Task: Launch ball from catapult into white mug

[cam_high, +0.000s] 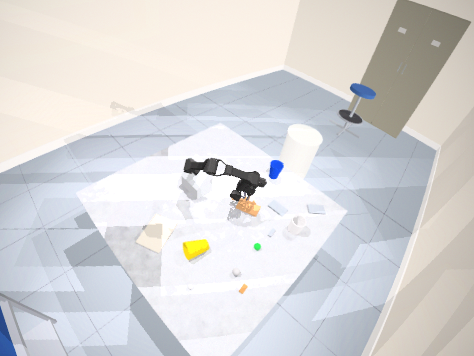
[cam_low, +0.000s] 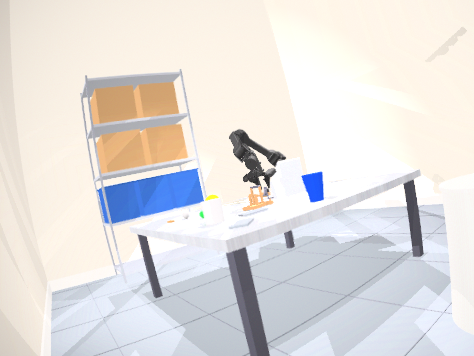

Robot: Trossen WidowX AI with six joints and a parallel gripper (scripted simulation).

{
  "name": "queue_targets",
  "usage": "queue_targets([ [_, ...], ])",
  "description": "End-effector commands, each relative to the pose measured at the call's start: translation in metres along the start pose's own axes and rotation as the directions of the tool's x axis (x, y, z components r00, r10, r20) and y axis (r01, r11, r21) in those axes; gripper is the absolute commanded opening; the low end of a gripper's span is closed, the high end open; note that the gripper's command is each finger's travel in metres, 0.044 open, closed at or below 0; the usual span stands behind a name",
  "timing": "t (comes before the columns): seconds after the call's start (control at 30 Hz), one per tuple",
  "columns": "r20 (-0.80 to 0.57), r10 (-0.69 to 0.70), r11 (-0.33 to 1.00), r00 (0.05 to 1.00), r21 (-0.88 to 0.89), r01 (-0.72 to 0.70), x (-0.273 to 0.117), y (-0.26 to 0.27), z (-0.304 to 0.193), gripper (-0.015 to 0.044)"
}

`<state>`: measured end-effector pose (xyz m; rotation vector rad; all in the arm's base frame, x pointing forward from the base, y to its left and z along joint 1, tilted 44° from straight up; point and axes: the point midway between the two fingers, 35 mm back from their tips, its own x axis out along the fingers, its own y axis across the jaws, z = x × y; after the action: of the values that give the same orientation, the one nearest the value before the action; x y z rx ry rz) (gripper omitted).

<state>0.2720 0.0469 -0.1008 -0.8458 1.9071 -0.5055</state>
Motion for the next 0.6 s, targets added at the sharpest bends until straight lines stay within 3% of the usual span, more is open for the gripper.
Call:
queue_targets([
  [0.0, 0.010, 0.004, 1.000, 1.000, 0.000, -0.004, -0.041, 0.002, -0.009, 0.0341],
  [0.13, 0.005, 0.001, 1.000, 1.000, -0.004, -0.001, -0.099, 0.002, -0.036, 0.0440],
  [0.2, 0.004, 0.000, 1.000, 1.000, -0.004, 0.000, -0.102, 0.002, -0.038, 0.0440],
  [0.23, 0.017, 0.001, 1.000, 1.000, -0.010, -0.001, -0.077, 0.004, -0.022, 0.0440],
  [0.57, 0.311, 0.086, 0.994, 0.946, -0.096, -0.059, -0.112, 0.020, 0.059, 0.0440],
])
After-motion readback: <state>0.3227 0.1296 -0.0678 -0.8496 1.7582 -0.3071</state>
